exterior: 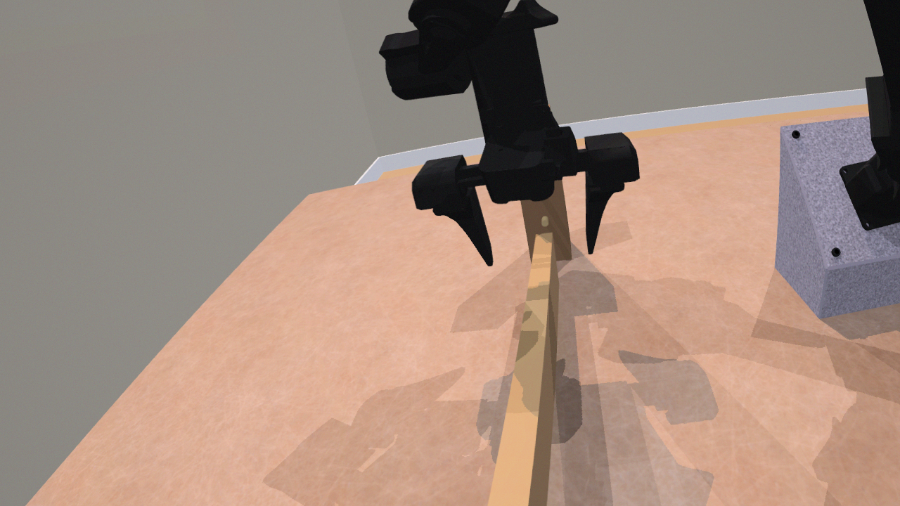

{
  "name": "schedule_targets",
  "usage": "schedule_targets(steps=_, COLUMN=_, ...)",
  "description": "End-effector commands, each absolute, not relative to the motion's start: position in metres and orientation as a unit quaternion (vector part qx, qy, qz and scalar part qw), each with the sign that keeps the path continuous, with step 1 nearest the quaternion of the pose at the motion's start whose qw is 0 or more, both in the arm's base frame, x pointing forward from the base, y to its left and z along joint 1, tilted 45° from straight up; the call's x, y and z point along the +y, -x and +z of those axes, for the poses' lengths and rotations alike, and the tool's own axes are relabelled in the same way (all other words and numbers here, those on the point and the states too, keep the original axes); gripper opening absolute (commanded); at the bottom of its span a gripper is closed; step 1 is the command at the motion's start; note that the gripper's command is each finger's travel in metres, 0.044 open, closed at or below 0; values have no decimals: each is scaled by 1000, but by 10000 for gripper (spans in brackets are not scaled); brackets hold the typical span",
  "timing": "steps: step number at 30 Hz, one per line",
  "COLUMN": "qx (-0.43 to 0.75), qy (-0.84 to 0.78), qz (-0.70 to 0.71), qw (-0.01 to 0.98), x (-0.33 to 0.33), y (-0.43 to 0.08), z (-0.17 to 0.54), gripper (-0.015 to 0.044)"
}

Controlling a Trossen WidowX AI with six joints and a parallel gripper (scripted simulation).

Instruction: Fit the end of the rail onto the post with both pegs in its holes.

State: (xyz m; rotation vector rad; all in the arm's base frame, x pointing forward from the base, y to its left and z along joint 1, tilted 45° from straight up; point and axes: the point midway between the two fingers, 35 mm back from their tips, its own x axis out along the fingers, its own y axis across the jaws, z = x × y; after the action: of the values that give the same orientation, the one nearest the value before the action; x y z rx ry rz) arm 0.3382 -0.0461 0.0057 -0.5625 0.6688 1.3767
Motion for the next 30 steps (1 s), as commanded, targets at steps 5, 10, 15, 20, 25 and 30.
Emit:
schedule_targets(steps=5, qx=299, qy=247, qz=613, qw=688, x=-38, y=-340, z=-3, gripper=440)
schedule_targets(steps=10, qx=299, qy=247, qz=613, qw=688, x=-32, y=-341, z=-9, gripper=440)
schedule_targets(steps=15, qx=298, qy=247, qz=613, qw=688, x=-26, y=-342, z=-14, gripper=440)
schedule_targets(steps=20, qx=298, qy=247, qz=613, qw=688, x=-20, y=-342, z=-20, gripper=440)
schedule_targets(steps=25, qx=298, qy=247, qz=614, qw=689, x=-14, y=-342, z=-25, gripper=440)
schedule_targets(steps=30, qx=297, qy=246, qz=614, qw=689, x=-8, y=-343, z=-30, gripper=440)
